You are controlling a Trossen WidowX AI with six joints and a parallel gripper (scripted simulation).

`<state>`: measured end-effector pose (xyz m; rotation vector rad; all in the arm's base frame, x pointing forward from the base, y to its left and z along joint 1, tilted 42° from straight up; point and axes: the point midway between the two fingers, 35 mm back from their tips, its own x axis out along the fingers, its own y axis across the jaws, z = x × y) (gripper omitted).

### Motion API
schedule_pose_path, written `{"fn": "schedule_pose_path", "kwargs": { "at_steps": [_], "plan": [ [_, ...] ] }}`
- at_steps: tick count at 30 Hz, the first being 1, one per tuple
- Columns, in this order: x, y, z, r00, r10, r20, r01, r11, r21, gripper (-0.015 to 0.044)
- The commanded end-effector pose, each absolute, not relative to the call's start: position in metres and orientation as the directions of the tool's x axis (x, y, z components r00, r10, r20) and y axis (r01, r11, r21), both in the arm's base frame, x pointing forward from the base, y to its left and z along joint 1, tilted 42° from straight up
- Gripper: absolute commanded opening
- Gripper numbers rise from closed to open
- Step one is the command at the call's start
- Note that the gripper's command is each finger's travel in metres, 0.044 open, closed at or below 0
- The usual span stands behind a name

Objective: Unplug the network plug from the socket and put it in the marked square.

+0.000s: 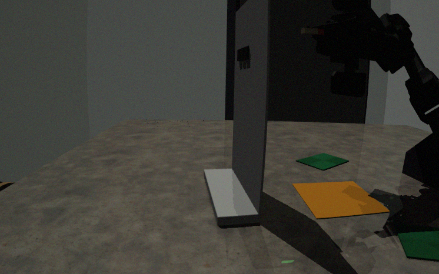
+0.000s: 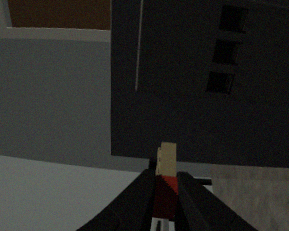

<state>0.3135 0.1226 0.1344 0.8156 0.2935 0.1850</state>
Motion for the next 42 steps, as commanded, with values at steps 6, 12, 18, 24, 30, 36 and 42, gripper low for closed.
{"fn": "schedule_pose_path", "kwargs": {
  "at_steps": [6,12,18,24,30,36,42],
  "plan": [
    [0.306,0.129,0.151,0.946,0.275,-0.172,-0.058,0.665,0.745,0.0000],
    [0.310,0.126,0.135,0.942,0.226,-0.247,0.037,0.662,0.749,0.0000],
    [0.314,0.119,0.108,0.921,0.136,-0.365,0.195,0.652,0.733,0.0000],
    [0.315,0.111,0.082,0.883,0.036,-0.467,0.341,0.635,0.694,0.0000],
    [0.313,0.101,0.059,0.833,-0.069,-0.548,0.470,0.612,0.637,0.0000],
    [0.308,0.090,0.039,0.775,-0.179,-0.606,0.580,0.583,0.569,0.0000],
    [0.302,0.079,0.022,0.712,-0.290,-0.639,0.670,0.550,0.498,0.0000]
  ]
}}
